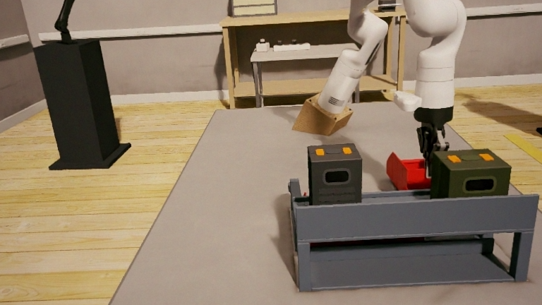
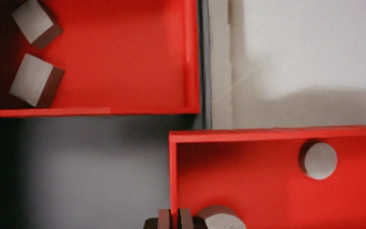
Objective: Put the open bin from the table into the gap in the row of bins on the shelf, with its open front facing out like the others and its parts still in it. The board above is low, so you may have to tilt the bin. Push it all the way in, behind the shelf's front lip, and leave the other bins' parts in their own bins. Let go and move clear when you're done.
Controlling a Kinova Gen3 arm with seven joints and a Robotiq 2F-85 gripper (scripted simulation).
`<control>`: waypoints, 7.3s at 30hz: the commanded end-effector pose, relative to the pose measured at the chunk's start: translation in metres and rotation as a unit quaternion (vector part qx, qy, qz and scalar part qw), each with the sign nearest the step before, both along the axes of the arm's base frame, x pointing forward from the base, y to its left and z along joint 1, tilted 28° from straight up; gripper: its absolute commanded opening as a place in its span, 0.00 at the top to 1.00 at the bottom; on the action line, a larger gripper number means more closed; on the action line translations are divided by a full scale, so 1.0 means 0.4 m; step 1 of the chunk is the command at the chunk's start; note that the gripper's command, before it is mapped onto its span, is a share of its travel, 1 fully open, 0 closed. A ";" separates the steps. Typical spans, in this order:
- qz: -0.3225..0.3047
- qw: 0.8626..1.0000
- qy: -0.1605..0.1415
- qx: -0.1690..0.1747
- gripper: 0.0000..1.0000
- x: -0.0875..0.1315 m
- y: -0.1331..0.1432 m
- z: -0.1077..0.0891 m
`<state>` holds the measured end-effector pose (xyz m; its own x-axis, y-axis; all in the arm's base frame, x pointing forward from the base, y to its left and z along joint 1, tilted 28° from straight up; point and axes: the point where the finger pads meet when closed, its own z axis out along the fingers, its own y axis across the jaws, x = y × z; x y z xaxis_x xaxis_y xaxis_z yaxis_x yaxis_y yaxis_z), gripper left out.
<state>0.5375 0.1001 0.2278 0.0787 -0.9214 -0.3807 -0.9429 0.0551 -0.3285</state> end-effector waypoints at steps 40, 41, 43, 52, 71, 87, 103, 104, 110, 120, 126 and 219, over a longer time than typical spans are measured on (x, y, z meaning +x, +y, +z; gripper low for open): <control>-0.017 0.999 -0.041 0.003 0.90 -0.005 -0.001 0.000; -0.017 0.999 -0.041 0.003 0.90 -0.005 -0.001 0.000; -0.017 0.999 -0.041 0.003 0.90 -0.005 -0.001 0.000; -0.017 0.999 -0.041 0.003 0.90 -0.007 0.000 -0.002; -0.019 0.999 -0.045 0.003 0.61 -0.008 0.000 -0.002; -0.019 0.999 -0.045 0.003 0.61 -0.008 0.000 -0.002; -0.019 0.999 -0.045 0.003 0.61 -0.008 0.000 -0.002; -0.019 0.999 -0.045 0.003 0.61 -0.008 0.000 -0.002; -0.019 0.999 -0.045 0.003 0.61 -0.008 0.000 -0.002; -0.019 0.999 -0.045 0.003 0.61 -0.008 0.000 -0.002; -0.019 0.999 -0.045 0.003 0.61 -0.008 0.000 -0.002; -0.019 0.999 -0.045 0.003 0.61 -0.058 -0.071 0.159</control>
<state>0.5142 0.0719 0.2909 0.0783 -0.9217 -0.3798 -0.9070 0.0923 -0.4109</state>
